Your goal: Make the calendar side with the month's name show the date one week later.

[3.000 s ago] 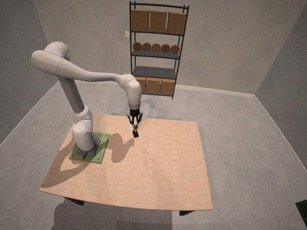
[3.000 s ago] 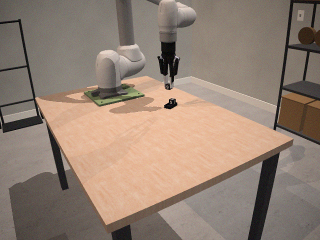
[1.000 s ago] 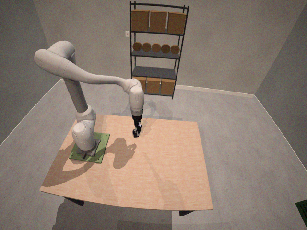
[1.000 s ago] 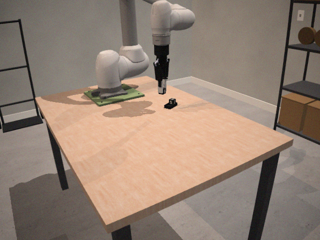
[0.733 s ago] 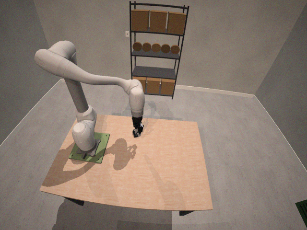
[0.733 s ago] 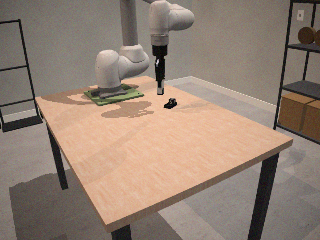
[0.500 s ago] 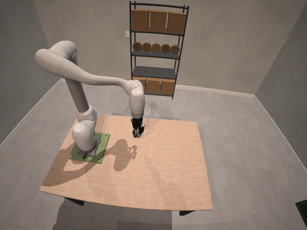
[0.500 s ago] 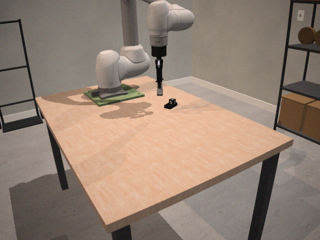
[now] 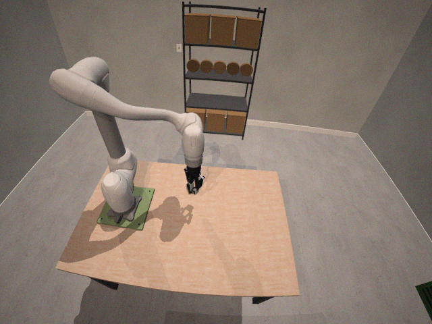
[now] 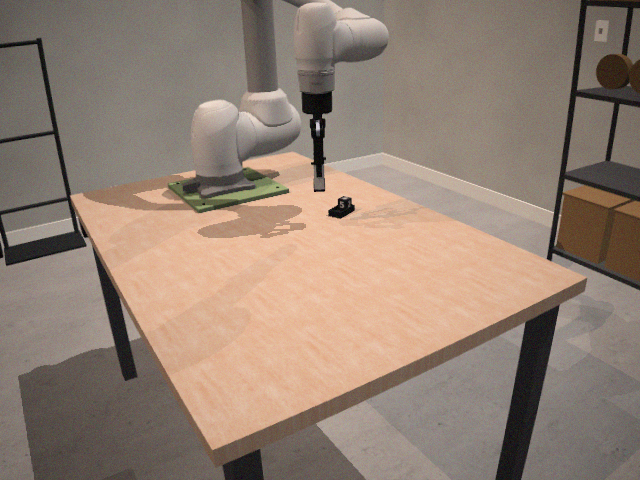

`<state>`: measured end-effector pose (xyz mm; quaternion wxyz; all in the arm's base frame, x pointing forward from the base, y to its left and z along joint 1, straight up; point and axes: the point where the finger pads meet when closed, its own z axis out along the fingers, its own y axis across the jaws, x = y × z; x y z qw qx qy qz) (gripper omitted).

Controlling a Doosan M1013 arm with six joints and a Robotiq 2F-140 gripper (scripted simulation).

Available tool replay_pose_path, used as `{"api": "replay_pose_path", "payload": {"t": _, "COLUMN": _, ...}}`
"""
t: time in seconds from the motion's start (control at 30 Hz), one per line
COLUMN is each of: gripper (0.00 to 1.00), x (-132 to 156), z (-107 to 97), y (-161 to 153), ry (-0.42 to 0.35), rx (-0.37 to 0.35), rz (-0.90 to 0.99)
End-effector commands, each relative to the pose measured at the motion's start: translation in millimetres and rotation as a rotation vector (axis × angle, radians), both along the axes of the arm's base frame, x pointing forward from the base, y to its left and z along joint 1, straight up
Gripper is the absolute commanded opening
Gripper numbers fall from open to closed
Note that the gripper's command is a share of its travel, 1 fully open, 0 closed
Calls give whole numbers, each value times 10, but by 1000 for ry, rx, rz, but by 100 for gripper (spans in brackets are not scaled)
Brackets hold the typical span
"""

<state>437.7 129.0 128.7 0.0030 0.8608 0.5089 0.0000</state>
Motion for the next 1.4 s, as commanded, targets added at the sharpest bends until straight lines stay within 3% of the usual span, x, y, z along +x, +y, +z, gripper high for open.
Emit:
{"api": "replay_pose_path", "payload": {"t": 0.0, "gripper": 24, "x": 0, "z": -1, "y": 0, "ry": 0, "rx": 0, "rz": 0}}
{"api": "replay_pose_path", "payload": {"t": 0.3, "gripper": 24, "x": 1, "z": -112, "y": -1, "ry": 0, "rx": 1, "rz": 1}}
{"api": "replay_pose_path", "payload": {"t": 0.8, "gripper": 24, "x": 5, "z": -781, "y": -11, "ry": 0, "rx": 1, "rz": 1}}
{"api": "replay_pose_path", "payload": {"t": 1.1, "gripper": 24, "x": 6, "z": -942, "y": -14, "ry": 0, "rx": 1, "rz": 1}}
{"api": "replay_pose_path", "payload": {"t": 1.37, "gripper": 24, "x": 6, "z": -960, "y": -14, "ry": 0, "rx": 1, "rz": 1}}
